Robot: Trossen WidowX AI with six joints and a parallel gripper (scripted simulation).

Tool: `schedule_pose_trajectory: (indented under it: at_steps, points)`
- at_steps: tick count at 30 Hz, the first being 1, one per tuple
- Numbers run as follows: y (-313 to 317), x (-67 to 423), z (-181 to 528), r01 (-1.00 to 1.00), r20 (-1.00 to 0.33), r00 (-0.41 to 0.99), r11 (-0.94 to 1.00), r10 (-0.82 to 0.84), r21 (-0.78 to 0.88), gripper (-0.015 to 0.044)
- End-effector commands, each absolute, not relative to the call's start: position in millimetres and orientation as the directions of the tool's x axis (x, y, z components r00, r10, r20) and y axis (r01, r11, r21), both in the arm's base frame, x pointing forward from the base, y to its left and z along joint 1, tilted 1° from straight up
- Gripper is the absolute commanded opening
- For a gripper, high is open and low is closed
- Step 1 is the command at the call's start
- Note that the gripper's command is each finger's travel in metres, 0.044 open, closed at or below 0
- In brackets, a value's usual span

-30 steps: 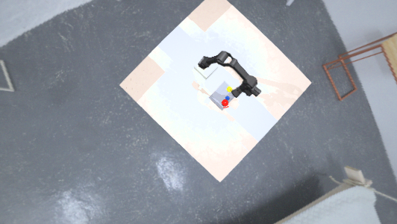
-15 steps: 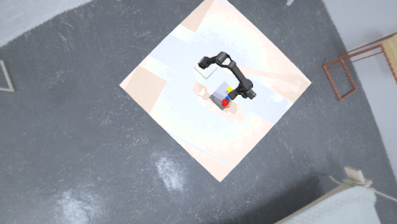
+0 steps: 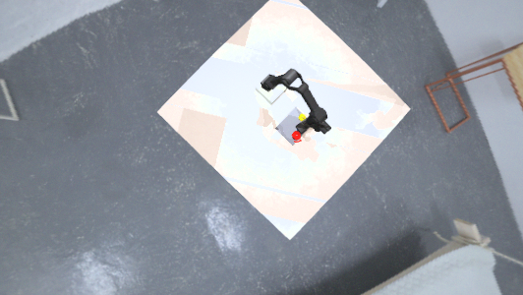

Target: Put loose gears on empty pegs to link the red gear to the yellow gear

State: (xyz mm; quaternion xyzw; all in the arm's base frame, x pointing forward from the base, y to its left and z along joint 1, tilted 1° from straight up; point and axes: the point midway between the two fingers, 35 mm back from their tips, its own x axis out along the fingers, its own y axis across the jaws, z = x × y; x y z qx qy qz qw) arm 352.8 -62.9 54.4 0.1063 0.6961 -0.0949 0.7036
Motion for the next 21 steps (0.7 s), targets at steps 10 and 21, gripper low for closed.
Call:
schedule_pose_trajectory:
  at_steps: [10,21]
  points:
    - [-66.2,351.8,54.3,0.381,-1.0,0.024,0.924,0.012,0.02,0.0]
    - [-66.1,351.8,54.3,0.652,-1.0,0.024,0.758,0.012,0.025,0.0]
